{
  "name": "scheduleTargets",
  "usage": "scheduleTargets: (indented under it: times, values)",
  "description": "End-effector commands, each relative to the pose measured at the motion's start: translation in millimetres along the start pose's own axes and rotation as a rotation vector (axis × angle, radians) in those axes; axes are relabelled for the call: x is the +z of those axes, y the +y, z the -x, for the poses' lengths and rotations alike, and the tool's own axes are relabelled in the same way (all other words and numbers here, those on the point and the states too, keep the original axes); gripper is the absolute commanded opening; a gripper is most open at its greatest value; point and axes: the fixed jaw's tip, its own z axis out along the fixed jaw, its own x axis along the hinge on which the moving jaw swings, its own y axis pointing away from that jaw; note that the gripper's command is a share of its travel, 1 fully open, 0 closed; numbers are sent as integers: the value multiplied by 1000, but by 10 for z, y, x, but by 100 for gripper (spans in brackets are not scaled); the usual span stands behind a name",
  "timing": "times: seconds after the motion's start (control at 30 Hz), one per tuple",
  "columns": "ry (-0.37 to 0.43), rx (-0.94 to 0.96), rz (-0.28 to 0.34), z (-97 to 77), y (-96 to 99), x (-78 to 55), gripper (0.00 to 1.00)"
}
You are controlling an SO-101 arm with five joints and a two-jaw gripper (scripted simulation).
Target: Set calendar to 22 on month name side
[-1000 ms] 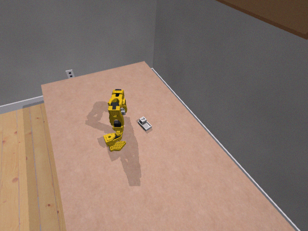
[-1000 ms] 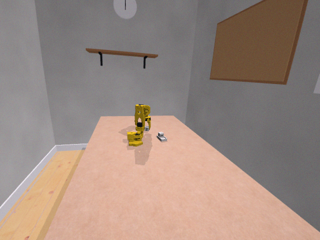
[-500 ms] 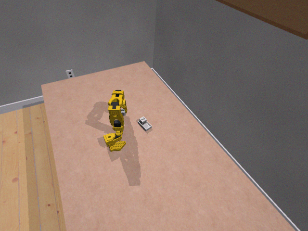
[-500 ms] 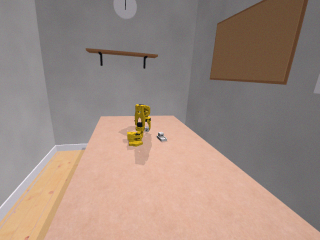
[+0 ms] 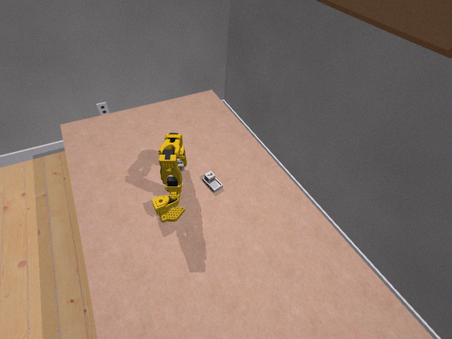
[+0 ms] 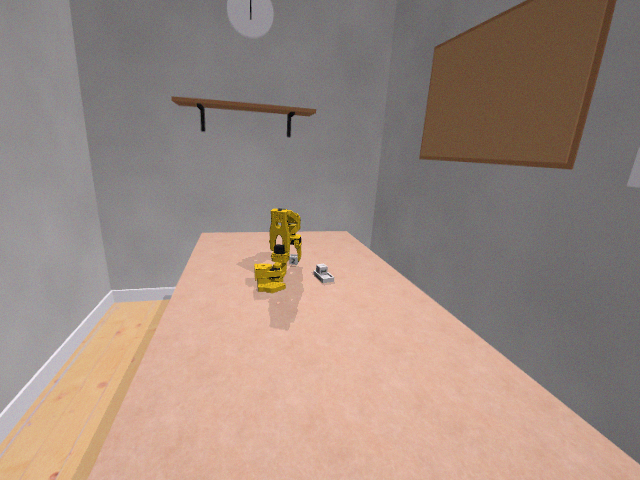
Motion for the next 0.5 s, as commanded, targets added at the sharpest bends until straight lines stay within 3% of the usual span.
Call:
scheduleTargets:
  times: [0.0,0.47]
  values:
    - [-24,4,0,34,13,-2,0]
    - [-24,4,0,35,13,36,0]
